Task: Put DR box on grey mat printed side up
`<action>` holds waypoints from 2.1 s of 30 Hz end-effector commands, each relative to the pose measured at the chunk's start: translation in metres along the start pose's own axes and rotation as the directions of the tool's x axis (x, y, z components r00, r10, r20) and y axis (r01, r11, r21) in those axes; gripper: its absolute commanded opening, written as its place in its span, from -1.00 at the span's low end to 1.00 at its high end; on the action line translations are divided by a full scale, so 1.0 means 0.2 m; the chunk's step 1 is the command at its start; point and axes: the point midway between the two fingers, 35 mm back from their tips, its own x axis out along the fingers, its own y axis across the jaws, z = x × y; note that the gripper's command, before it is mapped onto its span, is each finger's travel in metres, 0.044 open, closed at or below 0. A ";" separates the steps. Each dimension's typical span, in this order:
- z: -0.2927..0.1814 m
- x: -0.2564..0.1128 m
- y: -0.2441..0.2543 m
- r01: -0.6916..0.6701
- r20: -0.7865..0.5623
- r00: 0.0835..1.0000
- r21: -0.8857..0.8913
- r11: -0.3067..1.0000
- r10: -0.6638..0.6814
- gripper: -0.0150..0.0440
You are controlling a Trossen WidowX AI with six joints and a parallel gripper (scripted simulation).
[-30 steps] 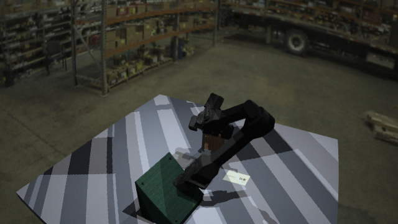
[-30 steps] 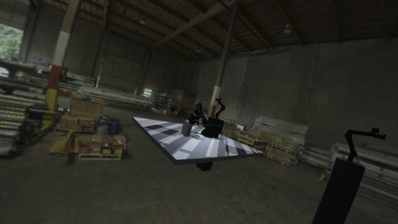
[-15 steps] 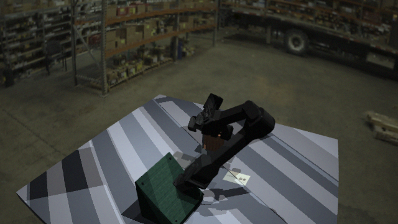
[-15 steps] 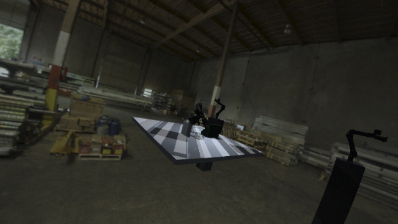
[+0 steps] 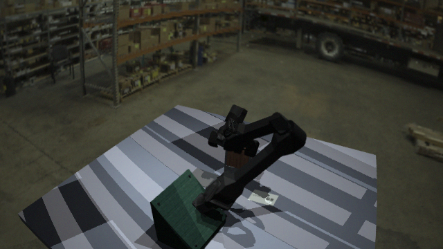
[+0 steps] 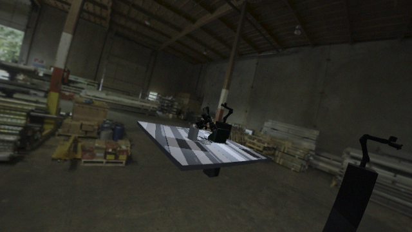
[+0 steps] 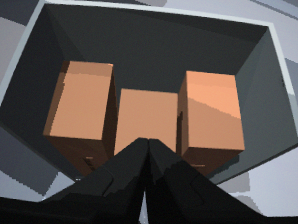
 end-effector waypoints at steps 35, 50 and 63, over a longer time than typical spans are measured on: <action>-0.10 -0.04 0.00 0.003 -0.009 1.000 -0.005 1.000 -0.003 -0.49; -0.14 -0.05 0.00 0.003 -0.009 1.000 -0.005 1.000 -0.003 -0.49; -0.14 -0.05 0.00 0.003 -0.009 1.000 -0.005 1.000 -0.003 -0.49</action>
